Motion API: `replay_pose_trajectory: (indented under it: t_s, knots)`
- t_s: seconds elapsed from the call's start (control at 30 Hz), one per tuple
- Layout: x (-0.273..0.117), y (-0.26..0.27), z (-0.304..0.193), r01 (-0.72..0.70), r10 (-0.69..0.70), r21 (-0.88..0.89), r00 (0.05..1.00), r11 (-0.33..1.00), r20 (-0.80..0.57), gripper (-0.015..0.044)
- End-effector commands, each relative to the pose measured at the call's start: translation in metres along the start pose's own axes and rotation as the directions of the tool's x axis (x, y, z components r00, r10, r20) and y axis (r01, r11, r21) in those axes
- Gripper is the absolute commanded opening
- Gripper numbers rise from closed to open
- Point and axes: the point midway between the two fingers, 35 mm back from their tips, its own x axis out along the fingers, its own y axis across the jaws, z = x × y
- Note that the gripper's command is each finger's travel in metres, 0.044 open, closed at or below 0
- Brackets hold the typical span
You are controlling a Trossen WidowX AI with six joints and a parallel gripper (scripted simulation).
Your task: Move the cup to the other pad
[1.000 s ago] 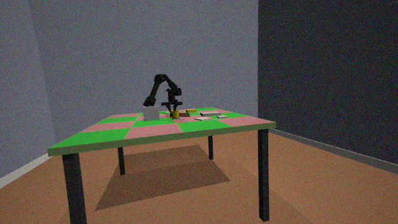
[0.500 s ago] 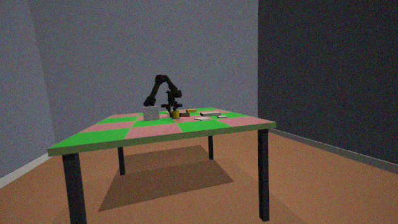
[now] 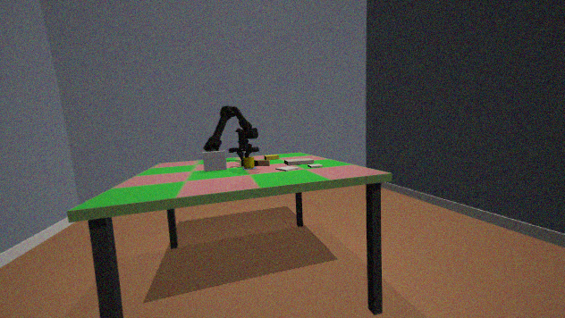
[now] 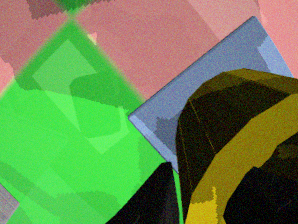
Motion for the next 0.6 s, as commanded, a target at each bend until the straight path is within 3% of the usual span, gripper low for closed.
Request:
replay_pose_trajectory:
  t_s: [0.0,0.2,0.57]
  knots:
    - [0.000,0.000,0.000,0.001,-0.001,-0.001,1.000,1.000,0.000,0.0047]
    - [0.000,0.000,0.000,0.001,-0.001,-0.001,1.000,1.000,0.000,0.0000]
    - [-0.030,-0.002,0.000,0.002,-0.002,0.002,1.000,1.000,-0.001,0.0000]
